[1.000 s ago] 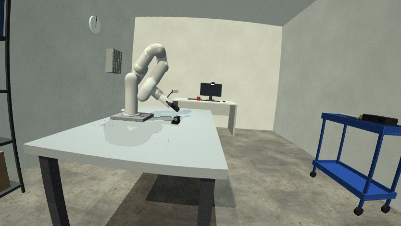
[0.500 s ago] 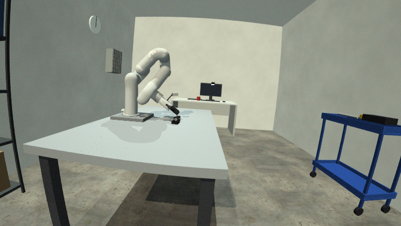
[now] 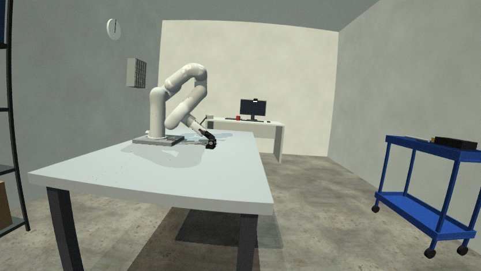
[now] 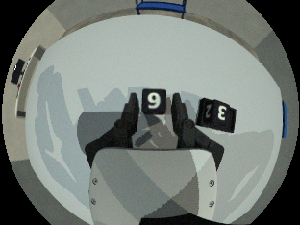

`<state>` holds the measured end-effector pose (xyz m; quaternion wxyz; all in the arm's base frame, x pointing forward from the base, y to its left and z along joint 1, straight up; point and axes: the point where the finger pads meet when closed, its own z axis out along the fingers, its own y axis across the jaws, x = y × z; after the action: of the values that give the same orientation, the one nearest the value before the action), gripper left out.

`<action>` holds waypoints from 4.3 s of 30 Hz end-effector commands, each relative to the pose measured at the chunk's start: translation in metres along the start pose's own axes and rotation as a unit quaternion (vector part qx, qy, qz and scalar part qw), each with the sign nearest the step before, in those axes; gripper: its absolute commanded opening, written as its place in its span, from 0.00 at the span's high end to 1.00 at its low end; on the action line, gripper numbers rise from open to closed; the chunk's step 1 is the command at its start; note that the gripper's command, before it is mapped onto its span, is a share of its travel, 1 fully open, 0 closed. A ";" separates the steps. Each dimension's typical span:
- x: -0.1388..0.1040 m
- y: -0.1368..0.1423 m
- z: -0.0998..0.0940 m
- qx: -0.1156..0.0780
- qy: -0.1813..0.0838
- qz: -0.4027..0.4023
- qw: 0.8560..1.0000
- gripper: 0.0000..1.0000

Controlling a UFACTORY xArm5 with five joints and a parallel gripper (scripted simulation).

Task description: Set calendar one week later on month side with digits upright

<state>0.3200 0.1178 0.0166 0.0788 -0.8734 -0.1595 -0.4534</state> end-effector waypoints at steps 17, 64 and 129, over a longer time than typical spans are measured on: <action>-0.011 0.001 0.008 -0.001 -0.004 0.005 1.000 0.51; -0.011 0.001 0.008 -0.001 -0.004 0.005 1.000 0.71; 0.046 0.000 -0.033 0.000 0.001 0.000 1.000 0.71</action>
<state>0.3194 0.1177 0.0721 0.0790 -0.8731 -0.1595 -0.4538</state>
